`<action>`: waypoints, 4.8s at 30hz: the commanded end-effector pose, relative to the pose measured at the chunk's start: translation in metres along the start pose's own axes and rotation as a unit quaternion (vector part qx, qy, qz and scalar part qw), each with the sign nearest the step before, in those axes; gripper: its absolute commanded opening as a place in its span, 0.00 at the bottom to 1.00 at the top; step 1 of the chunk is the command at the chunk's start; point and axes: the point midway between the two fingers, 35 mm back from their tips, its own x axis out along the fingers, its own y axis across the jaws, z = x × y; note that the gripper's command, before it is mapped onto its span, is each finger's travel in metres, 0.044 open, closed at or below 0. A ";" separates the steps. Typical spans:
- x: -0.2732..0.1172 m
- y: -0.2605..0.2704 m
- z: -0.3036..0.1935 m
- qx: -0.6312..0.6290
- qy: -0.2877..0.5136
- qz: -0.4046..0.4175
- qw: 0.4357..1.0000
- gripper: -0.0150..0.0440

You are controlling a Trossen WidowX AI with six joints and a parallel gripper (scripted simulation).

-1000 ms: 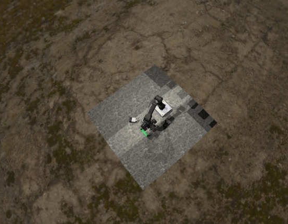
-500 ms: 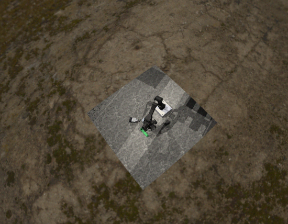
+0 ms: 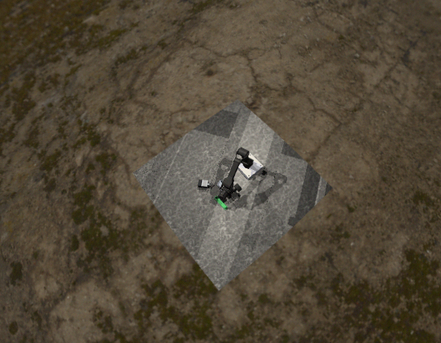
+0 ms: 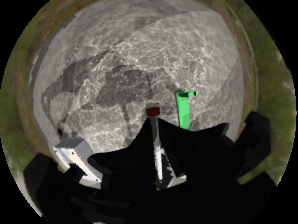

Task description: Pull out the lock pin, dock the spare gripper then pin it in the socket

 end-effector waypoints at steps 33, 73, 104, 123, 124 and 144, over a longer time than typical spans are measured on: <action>-0.005 -0.001 0.027 0.004 0.003 0.009 1.000 0.25; -0.024 -0.044 0.056 -0.021 0.010 0.024 0.999 0.25; -0.006 -0.081 0.073 -0.045 0.011 0.030 0.998 0.25; 0.022 -0.082 0.068 -0.045 0.013 0.033 0.998 0.25; 0.023 -0.082 0.068 -0.045 0.013 0.033 0.998 0.25; 0.047 -0.083 0.063 -0.044 0.014 0.035 0.998 0.25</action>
